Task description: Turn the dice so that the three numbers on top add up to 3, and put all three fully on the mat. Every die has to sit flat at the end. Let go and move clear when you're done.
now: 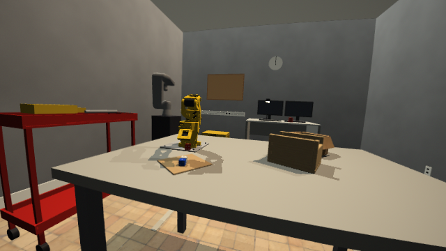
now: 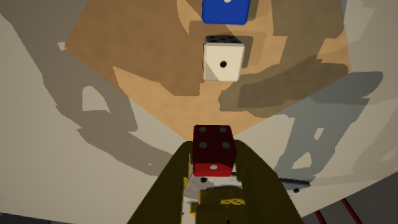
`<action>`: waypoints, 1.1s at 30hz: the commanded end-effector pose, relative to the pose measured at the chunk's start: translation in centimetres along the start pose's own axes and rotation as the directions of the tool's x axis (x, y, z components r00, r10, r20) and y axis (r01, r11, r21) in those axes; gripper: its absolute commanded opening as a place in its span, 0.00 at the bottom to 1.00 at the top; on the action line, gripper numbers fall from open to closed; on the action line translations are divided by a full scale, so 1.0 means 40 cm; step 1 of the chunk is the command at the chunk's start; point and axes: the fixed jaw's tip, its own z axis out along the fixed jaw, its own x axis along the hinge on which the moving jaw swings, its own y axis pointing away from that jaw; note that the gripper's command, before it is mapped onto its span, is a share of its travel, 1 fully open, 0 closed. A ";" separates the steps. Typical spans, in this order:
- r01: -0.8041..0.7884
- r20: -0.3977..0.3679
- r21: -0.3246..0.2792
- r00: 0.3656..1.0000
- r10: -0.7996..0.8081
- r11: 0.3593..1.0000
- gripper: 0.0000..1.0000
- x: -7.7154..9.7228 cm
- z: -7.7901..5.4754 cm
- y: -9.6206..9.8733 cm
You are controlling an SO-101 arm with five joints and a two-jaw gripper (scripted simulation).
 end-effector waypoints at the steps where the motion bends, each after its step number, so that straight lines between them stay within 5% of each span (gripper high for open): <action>1: -0.010 0.015 -0.003 1.000 0.010 1.000 0.00 -0.001 -0.004 -0.009; 33: -0.015 0.042 -0.005 0.999 0.015 1.000 0.00 -0.002 0.006 -0.020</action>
